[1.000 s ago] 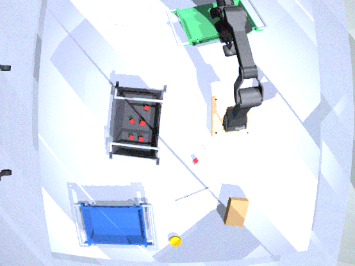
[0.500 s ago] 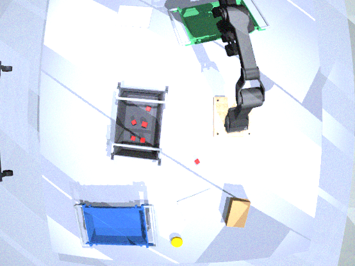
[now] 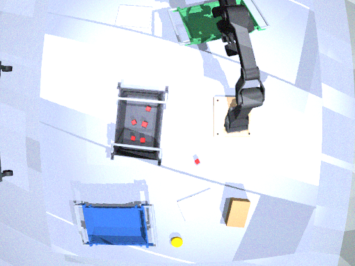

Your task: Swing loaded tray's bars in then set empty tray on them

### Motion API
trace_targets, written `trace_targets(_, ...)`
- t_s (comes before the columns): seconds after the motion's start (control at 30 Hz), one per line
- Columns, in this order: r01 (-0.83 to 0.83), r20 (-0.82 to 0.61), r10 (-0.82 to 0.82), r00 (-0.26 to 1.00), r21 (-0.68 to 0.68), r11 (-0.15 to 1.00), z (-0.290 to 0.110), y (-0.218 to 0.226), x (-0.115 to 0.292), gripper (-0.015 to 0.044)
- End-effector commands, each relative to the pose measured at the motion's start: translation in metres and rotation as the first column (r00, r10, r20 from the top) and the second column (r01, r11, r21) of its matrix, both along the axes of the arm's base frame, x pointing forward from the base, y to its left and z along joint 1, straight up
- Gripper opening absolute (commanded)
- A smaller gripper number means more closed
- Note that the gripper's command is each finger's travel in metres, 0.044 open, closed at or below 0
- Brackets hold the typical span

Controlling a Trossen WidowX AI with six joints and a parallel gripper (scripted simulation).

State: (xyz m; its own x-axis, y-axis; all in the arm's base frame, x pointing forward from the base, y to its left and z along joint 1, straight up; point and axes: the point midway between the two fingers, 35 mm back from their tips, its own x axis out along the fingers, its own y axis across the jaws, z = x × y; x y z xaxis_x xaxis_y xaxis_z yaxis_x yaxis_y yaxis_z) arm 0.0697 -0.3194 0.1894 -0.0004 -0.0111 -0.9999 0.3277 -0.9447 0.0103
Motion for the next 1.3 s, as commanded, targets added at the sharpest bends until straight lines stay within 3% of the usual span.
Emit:
trace_targets(0.0,-0.013,0.005,0.013,1.000,-0.019,1.000,0.004,-0.001,0.006,0.0000)
trace_targets(1.27,-0.384,0.007,0.385,0.923,-0.017,0.923,0.004,0.066,0.138,0.0000)
